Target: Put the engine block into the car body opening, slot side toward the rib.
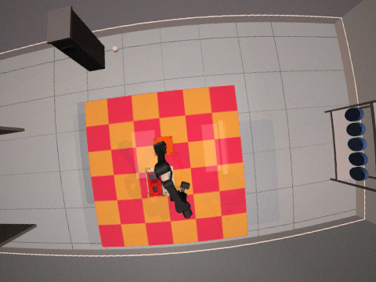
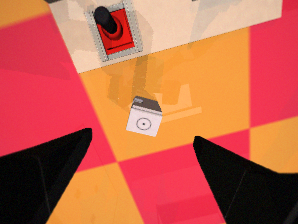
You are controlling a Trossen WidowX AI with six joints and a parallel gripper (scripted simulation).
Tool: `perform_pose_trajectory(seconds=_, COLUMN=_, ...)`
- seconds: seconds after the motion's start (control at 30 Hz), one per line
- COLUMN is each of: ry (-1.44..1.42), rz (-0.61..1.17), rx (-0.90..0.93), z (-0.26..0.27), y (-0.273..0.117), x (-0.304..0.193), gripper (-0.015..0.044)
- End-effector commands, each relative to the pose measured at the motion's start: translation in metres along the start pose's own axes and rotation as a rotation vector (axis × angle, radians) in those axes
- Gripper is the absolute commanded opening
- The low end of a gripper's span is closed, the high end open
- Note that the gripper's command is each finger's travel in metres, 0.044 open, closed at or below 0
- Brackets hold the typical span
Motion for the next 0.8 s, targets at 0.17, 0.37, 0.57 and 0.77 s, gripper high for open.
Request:
perform_pose_trajectory(seconds=0.17, ry=0.172, rz=0.0, rx=0.0, z=0.0, y=-0.002, x=0.0, gripper=0.044)
perform_pose_trajectory(seconds=0.37, ry=0.172, rz=0.0, rx=0.0, z=0.0, y=0.002, x=0.001, gripper=0.044)
perform_pose_trajectory(seconds=0.57, ry=0.172, rz=0.0, rx=0.0, z=0.0, y=0.014, x=0.001, gripper=0.044)
perform_pose_trajectory(seconds=0.77, ry=0.172, rz=0.0, rx=0.0, z=0.0, y=0.023, x=0.001, gripper=0.044)
Point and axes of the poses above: the point midway between the two fingers, 35 mm back from their tips, its own y axis out along the fingers, its own z axis across the jaws, x = y × z, the point moved 9 cm from there along -y, back along the fingers, and after that the axes turned 8 degrees about y, right-handed, at the moved point
